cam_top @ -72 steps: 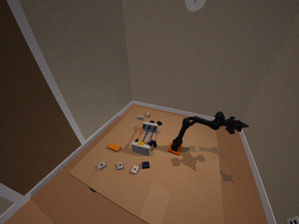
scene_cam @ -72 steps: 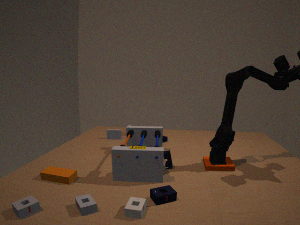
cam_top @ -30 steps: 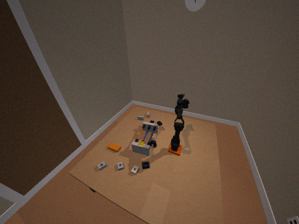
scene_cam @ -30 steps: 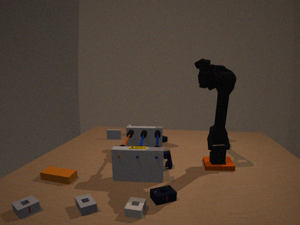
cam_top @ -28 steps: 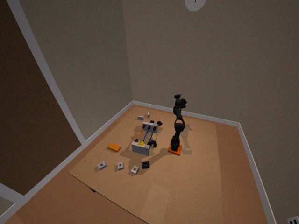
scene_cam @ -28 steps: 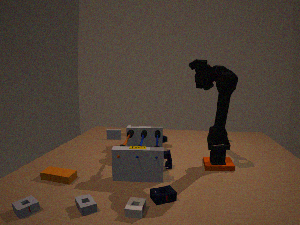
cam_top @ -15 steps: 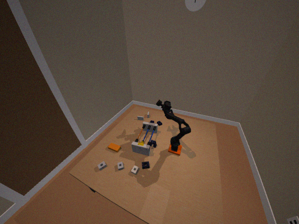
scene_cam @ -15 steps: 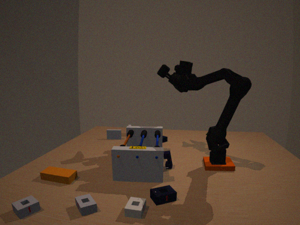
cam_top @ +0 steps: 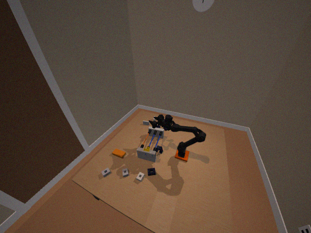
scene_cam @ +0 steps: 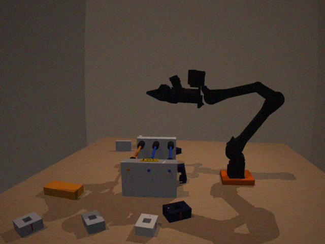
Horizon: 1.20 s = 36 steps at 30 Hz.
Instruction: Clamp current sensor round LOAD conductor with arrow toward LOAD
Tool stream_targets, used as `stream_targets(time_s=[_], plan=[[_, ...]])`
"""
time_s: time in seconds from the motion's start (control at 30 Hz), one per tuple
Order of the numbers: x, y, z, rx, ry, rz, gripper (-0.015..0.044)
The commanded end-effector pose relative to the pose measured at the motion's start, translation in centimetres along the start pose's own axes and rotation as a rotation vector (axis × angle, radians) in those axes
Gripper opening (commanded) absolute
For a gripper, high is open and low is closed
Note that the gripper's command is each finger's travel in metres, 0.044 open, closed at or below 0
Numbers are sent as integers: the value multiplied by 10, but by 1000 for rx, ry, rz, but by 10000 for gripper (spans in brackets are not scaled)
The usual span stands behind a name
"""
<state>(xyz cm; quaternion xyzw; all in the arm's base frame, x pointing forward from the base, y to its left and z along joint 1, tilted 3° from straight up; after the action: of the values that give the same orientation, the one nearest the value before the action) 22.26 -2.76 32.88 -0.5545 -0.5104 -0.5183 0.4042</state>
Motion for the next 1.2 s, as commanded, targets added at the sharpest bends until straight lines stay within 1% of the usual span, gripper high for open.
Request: stream_targets(time_s=[0.0,0.23,0.3,0.47,0.63,0.87,0.93,1.17], plan=[[-6,-12,27,156,-80,3,440],[-6,-12,27,156,-80,3,440],[-6,-8,33,186,-81,51,440],[-3,10,79,396,-131,401,440],[0,7,127,593,-263,754,440],[6,-10,161,727,-431,1027,440],[7,-12,164,740,-452,1055,440],[7,-12,164,740,-452,1055,440]])
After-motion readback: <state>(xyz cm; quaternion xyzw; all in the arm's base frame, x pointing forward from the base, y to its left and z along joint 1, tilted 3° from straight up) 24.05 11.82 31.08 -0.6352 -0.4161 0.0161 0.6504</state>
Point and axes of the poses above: the point midway between the two fingers, 35 mm back from their tips, its own y axis out along the fingers, its own z axis across the jaws, x = y × z, the point moved 10 cm from there along -y, back along the fingers, and after that the axes turned 13 degrees about -y, right-handed, at the moved point
